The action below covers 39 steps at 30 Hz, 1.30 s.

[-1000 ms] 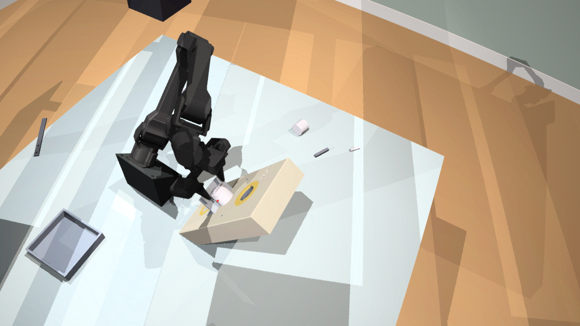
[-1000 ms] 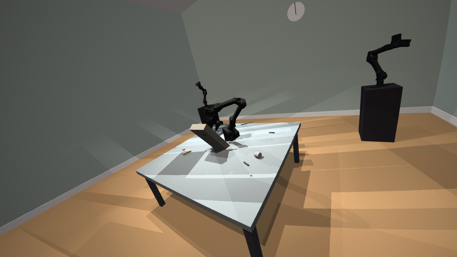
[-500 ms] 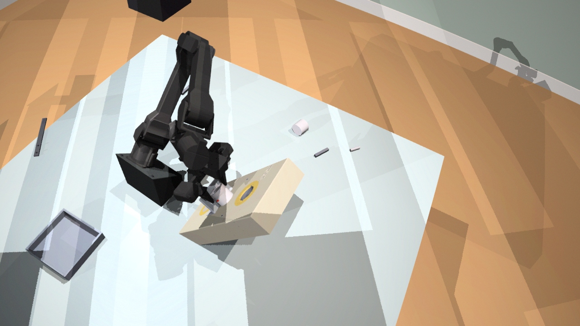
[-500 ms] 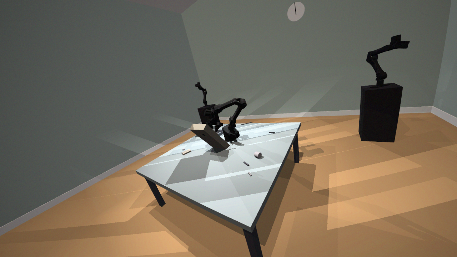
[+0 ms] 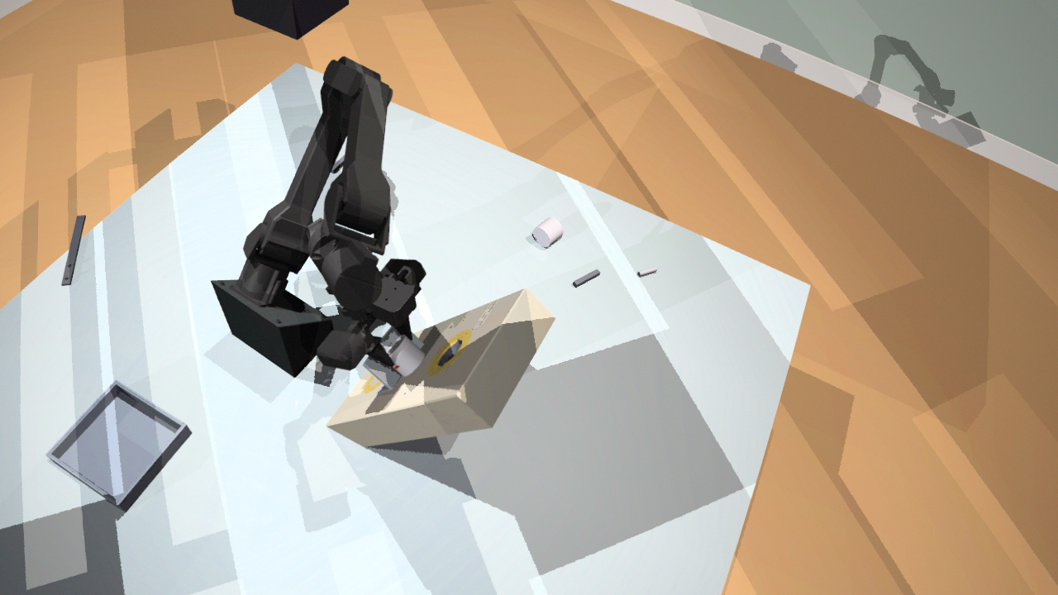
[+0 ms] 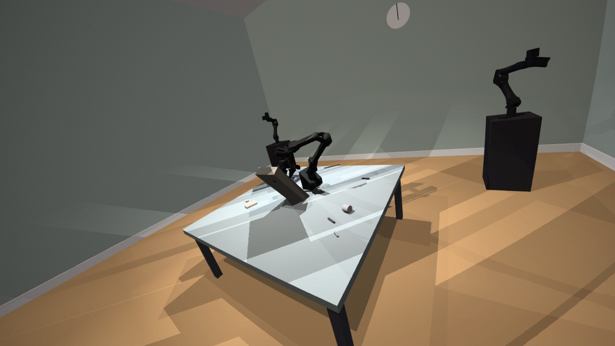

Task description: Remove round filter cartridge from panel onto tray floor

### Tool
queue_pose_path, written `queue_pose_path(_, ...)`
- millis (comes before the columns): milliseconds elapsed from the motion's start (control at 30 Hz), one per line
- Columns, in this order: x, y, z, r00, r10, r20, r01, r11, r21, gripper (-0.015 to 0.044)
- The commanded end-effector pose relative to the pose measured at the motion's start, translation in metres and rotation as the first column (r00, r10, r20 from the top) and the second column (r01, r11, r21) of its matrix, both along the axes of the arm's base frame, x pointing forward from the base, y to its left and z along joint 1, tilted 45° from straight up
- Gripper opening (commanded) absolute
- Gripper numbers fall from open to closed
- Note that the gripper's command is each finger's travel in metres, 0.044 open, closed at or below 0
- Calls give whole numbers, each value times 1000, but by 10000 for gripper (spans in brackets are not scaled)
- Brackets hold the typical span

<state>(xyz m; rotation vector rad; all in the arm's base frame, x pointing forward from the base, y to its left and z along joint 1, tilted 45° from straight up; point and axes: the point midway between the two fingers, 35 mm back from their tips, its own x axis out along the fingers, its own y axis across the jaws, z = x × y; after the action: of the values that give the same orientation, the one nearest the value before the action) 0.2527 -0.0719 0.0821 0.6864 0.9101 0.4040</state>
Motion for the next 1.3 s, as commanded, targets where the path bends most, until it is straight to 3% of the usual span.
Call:
queue_pose_path(0,0,-1,0,1000,1,0,-1,1000,-7,106)
queue_pose_path(133,5,-6,5,1000,1,0,-1,1000,-5,1)
queue_pose_path(400,11,-17,17,1000,-1,-1,1,1000,-2,0)
queue_pose_path(967,-35,-70,68,1000,0,-5,0,1000,-1,0)
queue_pose_path(1267,-31,-93,45,1000,0,-4,0,1000,-4,0)
